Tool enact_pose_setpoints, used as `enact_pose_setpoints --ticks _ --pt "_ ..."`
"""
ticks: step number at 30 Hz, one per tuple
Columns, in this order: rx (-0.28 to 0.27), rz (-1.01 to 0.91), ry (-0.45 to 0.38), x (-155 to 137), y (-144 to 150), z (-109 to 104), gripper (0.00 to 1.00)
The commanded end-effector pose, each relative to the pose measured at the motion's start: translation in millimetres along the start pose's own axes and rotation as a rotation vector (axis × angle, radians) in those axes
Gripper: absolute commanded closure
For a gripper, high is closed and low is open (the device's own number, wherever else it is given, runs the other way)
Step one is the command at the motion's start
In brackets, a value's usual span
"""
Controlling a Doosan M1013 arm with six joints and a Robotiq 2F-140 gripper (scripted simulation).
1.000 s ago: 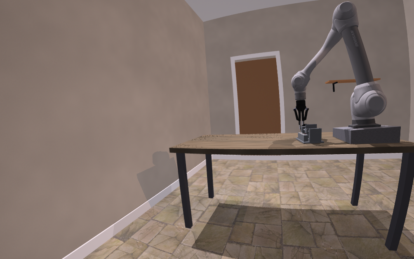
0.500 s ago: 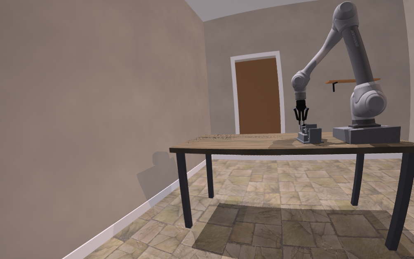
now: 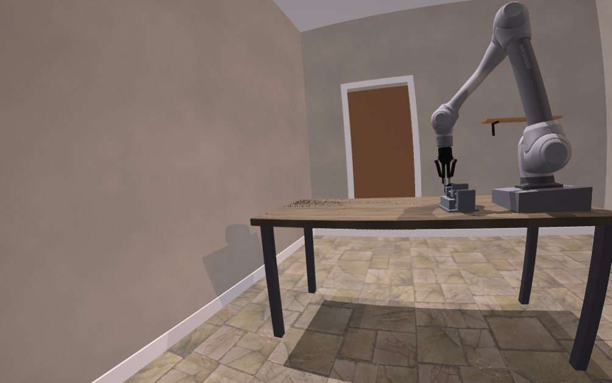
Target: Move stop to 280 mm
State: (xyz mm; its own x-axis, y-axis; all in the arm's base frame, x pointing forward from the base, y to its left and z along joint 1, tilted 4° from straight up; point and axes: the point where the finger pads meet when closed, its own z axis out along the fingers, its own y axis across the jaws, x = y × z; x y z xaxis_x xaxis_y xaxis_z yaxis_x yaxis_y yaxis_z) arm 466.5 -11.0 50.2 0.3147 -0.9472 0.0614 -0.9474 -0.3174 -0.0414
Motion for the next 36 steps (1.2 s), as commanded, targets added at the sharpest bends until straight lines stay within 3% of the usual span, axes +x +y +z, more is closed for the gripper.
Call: enact_pose_setpoints --ticks 1,36 --pt "-0.001 0.000 0.000 0 1 -1 0.96" --pt "-0.001 0.000 0.000 0 22 -9 0.96"
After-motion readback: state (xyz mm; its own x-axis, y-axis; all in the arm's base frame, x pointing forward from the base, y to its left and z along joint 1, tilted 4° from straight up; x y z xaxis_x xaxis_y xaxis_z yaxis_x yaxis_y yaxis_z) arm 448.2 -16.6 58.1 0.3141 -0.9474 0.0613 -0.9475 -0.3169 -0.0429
